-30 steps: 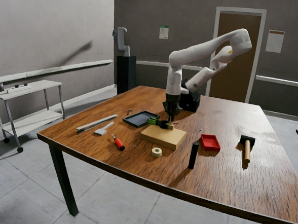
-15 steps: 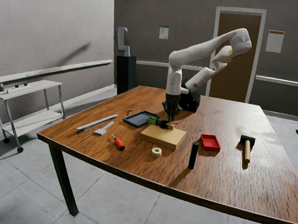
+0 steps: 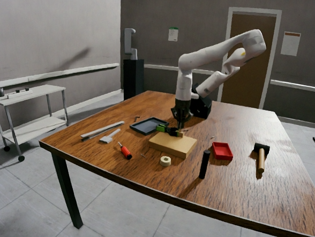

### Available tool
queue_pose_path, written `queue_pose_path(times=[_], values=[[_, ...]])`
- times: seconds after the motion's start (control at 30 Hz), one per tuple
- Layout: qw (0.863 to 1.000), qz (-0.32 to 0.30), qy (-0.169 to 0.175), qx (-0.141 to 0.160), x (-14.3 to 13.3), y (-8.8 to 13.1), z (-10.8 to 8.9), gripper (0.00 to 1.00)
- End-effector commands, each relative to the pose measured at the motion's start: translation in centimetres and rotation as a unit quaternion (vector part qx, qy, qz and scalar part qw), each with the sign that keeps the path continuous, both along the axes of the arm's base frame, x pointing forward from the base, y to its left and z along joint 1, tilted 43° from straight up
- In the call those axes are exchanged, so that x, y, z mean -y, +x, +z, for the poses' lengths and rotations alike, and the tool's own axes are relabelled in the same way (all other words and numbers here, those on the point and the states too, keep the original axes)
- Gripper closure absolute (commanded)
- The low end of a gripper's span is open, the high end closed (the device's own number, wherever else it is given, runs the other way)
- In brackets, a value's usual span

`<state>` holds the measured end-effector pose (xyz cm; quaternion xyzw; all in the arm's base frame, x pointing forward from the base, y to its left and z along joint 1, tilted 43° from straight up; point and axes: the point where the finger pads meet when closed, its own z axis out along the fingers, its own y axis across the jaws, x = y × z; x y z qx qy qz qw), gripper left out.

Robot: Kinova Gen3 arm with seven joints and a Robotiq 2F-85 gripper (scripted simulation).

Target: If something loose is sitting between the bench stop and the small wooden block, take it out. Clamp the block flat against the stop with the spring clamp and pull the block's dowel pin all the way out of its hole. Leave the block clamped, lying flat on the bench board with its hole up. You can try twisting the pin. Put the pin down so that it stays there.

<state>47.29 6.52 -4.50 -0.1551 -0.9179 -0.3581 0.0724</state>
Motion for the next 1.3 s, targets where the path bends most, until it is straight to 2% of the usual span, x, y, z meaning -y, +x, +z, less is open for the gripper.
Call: queue_pose_path(times=[0.0,1.27], values=[[1.000,0.007,0.000,0.008,0.09,0.06,0.06,0.90],[0.995,0.075,0.002,0.071,0.10,0.06,0.07,0.90]])
